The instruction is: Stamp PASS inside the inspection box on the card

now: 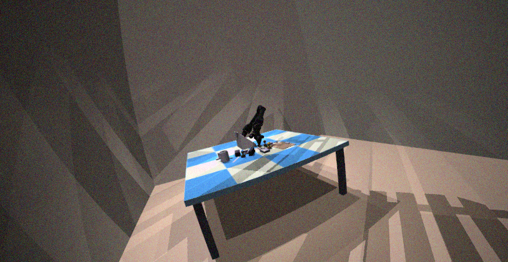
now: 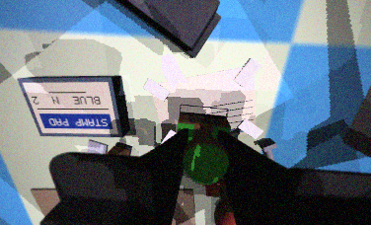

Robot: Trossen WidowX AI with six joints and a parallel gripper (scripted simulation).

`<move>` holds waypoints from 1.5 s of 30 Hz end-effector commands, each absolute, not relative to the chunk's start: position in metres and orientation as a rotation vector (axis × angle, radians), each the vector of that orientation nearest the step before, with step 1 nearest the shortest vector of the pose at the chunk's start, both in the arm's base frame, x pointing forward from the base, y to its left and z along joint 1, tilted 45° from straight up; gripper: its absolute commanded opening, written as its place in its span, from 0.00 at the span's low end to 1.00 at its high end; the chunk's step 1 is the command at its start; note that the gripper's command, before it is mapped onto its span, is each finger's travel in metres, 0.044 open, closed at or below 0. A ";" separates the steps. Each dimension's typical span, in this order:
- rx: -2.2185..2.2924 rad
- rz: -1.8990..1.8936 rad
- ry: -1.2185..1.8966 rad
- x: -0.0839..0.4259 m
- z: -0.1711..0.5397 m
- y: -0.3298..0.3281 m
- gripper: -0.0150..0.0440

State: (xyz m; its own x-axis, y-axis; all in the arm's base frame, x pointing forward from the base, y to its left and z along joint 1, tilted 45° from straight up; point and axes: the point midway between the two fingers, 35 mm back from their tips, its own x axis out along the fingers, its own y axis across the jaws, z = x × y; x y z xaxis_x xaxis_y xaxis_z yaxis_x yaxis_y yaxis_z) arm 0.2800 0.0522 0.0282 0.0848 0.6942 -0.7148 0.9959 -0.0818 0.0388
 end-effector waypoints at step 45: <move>1.843 -0.736 1.668 0.280 0.015 0.068 0.25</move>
